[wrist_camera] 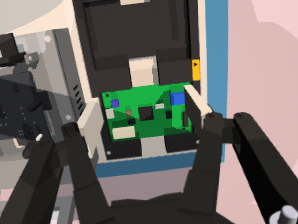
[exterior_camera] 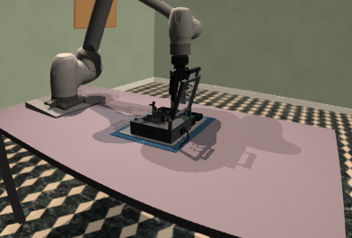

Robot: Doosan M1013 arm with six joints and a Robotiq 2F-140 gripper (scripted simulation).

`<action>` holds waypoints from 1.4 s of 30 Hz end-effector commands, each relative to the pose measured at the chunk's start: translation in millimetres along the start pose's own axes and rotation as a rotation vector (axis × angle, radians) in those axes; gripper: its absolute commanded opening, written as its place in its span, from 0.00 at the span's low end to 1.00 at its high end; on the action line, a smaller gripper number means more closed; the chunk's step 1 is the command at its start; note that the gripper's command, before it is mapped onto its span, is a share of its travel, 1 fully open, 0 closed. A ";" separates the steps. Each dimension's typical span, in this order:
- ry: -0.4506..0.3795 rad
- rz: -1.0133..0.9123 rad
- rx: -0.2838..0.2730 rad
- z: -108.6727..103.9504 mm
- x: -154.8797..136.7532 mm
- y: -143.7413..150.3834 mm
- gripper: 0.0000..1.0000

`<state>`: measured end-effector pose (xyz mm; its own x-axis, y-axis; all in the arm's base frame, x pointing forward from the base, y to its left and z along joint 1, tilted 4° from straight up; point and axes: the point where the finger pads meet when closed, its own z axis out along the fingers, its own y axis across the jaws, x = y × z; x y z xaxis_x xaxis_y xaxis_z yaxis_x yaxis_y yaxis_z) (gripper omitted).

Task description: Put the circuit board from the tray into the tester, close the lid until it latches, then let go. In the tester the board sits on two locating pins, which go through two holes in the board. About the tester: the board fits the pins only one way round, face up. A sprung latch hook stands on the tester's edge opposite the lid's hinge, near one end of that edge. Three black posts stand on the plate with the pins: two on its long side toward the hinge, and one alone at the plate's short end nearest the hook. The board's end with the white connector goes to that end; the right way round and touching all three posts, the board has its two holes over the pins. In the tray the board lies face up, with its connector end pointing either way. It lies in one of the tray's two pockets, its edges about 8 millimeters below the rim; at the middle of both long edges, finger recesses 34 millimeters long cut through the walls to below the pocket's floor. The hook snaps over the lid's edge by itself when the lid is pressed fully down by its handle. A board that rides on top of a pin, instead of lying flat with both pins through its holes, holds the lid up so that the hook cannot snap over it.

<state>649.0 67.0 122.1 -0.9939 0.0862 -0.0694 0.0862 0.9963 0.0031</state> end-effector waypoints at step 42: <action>0.000 0.000 0.000 -0.1 -26.1 4.1 0.58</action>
<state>672.6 68.7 123.7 -0.9939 0.0862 -0.0694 0.0862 0.9963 0.0031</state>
